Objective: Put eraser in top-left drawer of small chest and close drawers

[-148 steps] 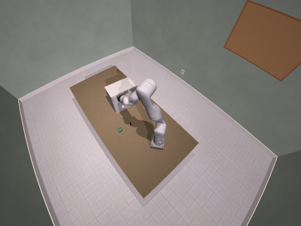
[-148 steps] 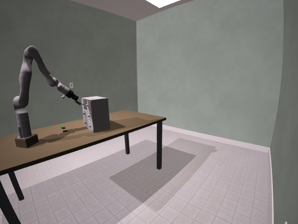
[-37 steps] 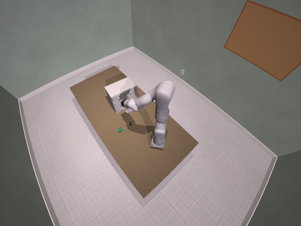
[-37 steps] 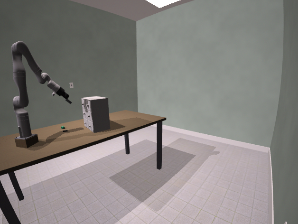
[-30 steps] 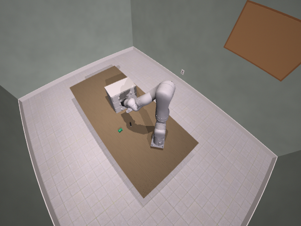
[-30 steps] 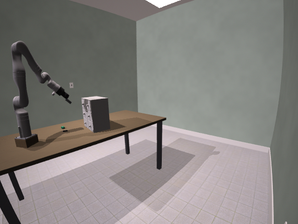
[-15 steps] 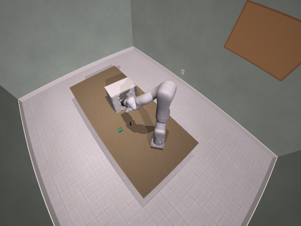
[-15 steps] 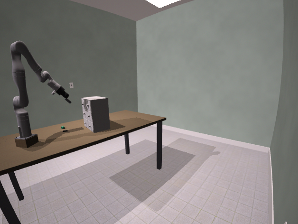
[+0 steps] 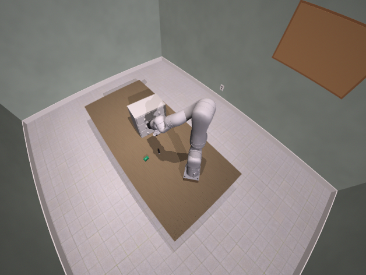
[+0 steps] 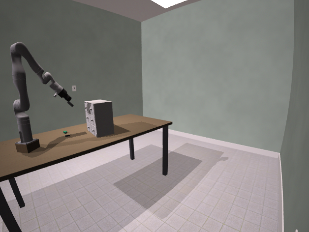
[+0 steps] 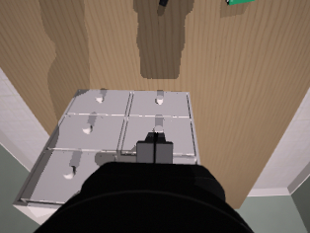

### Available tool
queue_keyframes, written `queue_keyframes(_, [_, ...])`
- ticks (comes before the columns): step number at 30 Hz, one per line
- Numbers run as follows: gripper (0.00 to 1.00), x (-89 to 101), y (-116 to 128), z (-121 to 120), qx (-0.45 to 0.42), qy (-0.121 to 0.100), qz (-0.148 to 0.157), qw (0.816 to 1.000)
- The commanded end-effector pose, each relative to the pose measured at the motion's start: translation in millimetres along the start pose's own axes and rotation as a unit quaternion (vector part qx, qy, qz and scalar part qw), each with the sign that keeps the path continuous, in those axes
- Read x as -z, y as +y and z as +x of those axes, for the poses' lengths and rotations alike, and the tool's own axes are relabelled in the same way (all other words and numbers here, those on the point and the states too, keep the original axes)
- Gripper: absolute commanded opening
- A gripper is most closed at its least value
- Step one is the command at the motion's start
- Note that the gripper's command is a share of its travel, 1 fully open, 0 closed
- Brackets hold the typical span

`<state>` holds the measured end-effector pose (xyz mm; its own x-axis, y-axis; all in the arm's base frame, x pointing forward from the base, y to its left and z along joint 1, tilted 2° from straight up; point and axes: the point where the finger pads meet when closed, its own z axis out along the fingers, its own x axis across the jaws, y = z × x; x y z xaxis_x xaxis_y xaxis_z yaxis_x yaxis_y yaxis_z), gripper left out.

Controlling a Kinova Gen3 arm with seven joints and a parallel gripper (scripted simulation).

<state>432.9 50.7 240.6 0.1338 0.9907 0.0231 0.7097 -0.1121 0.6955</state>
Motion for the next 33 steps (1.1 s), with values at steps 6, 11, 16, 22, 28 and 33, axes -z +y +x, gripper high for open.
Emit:
queue_keyframes(6, [0.00, 3.6, 3, 2, -0.001, 0.003, 0.008, 1.000])
queue_keyframes(11, [0.00, 4.8, 4, 1, -0.002, 0.002, 0.012, 1.000])
queue_keyframes(16, [0.00, 7.0, 4, 1, -0.002, 0.001, 0.020, 1.000])
queue_keyframes(22, [0.00, 9.9, 4, 2, -0.001, 0.003, 0.030, 1.000])
queue_keyframes(28, [0.00, 12.0, 5, 1, -0.002, 0.002, 0.038, 0.999])
queue_keyframes(33, [0.00, 14.9, 5, 1, -0.001, 0.002, 0.048, 0.999])
